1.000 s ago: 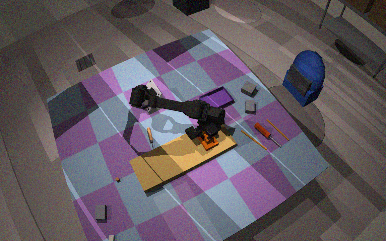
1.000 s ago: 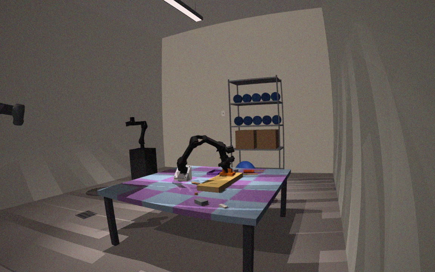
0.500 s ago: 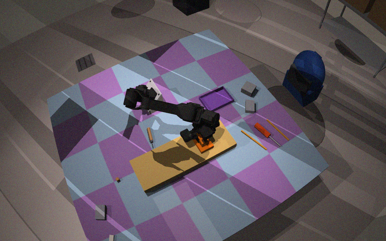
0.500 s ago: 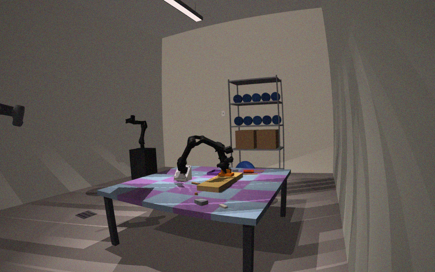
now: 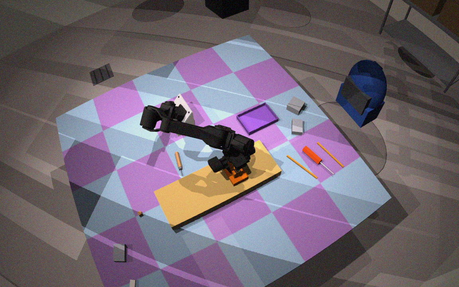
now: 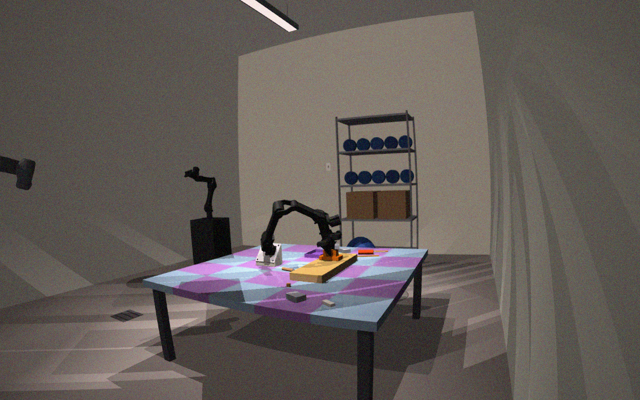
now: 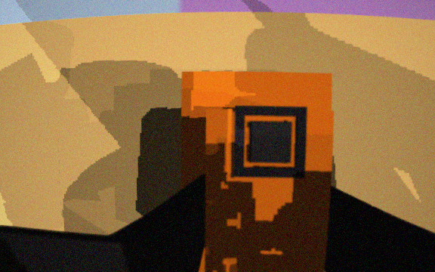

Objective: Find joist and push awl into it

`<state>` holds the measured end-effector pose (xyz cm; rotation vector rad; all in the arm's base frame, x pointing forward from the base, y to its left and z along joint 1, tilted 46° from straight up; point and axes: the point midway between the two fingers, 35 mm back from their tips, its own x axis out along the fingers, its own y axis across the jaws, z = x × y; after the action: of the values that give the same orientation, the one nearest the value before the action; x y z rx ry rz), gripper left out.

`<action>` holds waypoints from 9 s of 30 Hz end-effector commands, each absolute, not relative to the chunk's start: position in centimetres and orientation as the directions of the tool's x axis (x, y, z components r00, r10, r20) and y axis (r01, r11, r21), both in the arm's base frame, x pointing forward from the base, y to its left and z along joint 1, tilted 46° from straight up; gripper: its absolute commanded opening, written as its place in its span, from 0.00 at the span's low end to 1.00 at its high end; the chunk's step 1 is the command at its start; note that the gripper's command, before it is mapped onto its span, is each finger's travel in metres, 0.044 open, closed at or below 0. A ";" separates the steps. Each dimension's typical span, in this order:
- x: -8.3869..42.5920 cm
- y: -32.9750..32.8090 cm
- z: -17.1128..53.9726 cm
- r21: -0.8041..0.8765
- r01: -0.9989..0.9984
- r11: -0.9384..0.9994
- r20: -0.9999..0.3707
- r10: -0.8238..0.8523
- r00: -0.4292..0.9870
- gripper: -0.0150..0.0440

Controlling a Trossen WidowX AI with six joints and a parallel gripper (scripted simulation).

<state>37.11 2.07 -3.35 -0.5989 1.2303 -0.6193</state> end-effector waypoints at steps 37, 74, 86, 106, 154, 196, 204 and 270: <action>36.2 -3.4 2.2 -0.720 0.107 0.686 -0.656 -0.723 0.216 0.25; 35.5 -8.1 7.2 -0.722 0.107 0.684 -0.654 -0.725 0.216 0.25; 35.3 -9.7 8.8 -0.722 0.107 0.683 -0.654 -0.725 0.216 0.25; 34.9 -12.2 11.5 -0.723 0.107 0.682 -0.653 -0.726 0.216 0.25; 34.1 -17.1 16.8 -0.724 0.104 0.681 -0.652 -0.726 0.217 0.25; 37.7 -4.8 19.2 -0.686 -0.093 0.721 -0.718 -0.652 0.245 0.25; 39.3 1.6 13.7 -0.626 -0.305 0.718 -0.780 -0.575 0.248 0.25; 19.7 24.6 -19.2 -0.033 -0.993 0.116 -0.874 -0.485 -0.027 0.25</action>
<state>19.65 24.89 -18.73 -1.4734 1.6322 0.8237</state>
